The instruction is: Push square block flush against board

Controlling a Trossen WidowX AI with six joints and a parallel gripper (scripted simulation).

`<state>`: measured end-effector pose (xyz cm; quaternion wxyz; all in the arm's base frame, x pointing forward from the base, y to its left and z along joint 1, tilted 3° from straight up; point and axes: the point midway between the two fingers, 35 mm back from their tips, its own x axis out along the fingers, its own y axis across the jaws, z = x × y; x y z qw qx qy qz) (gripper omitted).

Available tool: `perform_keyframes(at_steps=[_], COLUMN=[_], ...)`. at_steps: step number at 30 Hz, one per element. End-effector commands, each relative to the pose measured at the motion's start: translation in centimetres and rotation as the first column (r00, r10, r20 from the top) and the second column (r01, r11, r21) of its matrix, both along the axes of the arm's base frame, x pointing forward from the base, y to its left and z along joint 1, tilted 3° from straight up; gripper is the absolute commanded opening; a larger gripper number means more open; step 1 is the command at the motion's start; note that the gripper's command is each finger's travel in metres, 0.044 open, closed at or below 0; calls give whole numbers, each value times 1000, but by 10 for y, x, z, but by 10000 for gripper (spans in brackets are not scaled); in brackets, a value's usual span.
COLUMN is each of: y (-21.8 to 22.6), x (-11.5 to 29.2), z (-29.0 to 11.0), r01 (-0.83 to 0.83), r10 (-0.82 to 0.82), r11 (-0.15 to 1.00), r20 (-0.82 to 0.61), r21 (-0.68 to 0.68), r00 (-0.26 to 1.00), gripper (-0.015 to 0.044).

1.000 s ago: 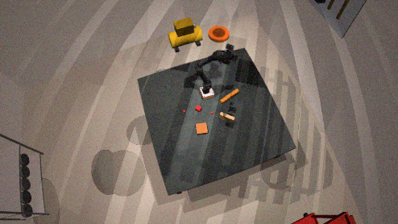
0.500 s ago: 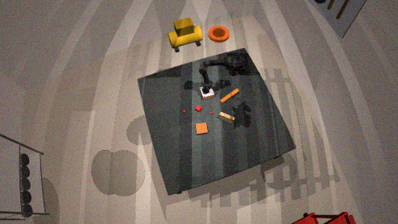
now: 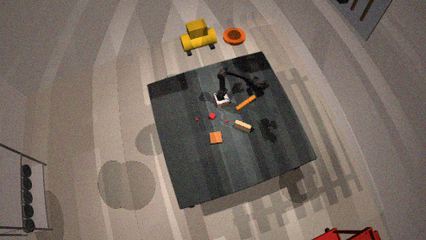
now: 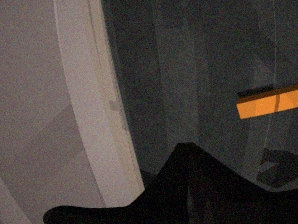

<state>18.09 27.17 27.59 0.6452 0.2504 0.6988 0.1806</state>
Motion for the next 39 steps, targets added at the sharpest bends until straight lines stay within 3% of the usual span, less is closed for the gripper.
perform_keyframes(at_steps=[1,11,23,28,32,39], y=[-13,-67,-154,-159,-155,-156], x=[27,87,126,127,128,128], z=[-26,-91,-164,-170,-214,-216], r01=[97,334,516,523,521,521], r10=[-99,-353,-596,-607,-605,-604], r11=[992,897,679,664,668,668], r20=[-14,-14,19,23,22,22], r21=[-81,-290,-523,-535,-531,-531], r00=[995,935,803,794,796,796], gripper=[0,0,0,0,0,0])
